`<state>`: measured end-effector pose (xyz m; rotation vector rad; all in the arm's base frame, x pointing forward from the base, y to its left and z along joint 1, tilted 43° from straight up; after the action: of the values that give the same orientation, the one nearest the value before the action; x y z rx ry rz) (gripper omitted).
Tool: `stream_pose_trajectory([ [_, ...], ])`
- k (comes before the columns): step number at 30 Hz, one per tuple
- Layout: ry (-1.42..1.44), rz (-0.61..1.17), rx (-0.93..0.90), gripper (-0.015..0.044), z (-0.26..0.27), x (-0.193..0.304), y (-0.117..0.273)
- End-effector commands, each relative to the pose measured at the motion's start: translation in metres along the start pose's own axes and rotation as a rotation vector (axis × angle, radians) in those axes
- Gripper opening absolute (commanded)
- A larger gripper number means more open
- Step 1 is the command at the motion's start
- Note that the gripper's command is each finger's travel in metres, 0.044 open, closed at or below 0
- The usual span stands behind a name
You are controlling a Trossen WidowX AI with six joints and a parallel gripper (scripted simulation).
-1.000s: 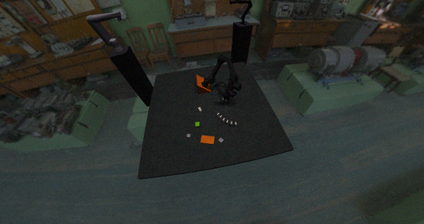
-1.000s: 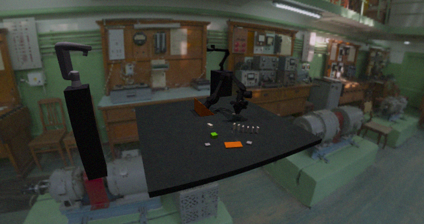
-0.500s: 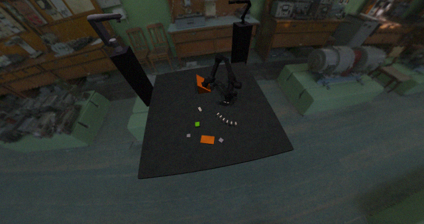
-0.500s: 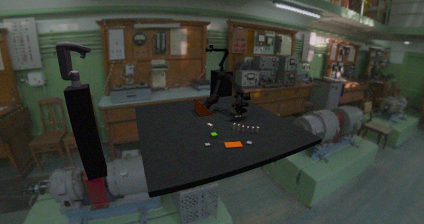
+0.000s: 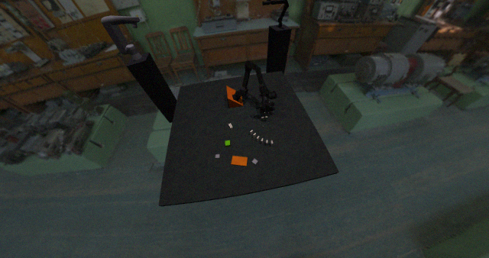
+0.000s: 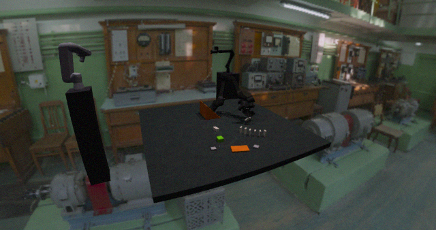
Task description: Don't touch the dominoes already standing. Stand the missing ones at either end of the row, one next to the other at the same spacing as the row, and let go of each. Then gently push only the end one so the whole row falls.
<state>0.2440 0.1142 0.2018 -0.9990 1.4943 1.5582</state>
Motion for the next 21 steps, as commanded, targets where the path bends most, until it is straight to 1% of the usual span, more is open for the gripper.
stream_pose_trajectory([
  [1, -0.056, -0.088, 0.021, 0.0107, 0.003, 0.004, 0.008],
  [12, -0.251, -0.303, 0.055, 0.0107, 0.006, 0.011, 0.034],
  [21, -0.461, -0.439, 0.067, 0.0107, 0.0, 0.024, 0.057],
])
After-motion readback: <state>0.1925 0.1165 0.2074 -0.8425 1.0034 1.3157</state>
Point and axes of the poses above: the point midway between the two fingers, 35 mm back from their tips, its own y axis back along the fingers, its own z axis across the jaws, x = y × z, the point moved 5 cm from there along y, back along the fingers, and after that the axes turned 9 degrees about y, right-handed, at the moved point
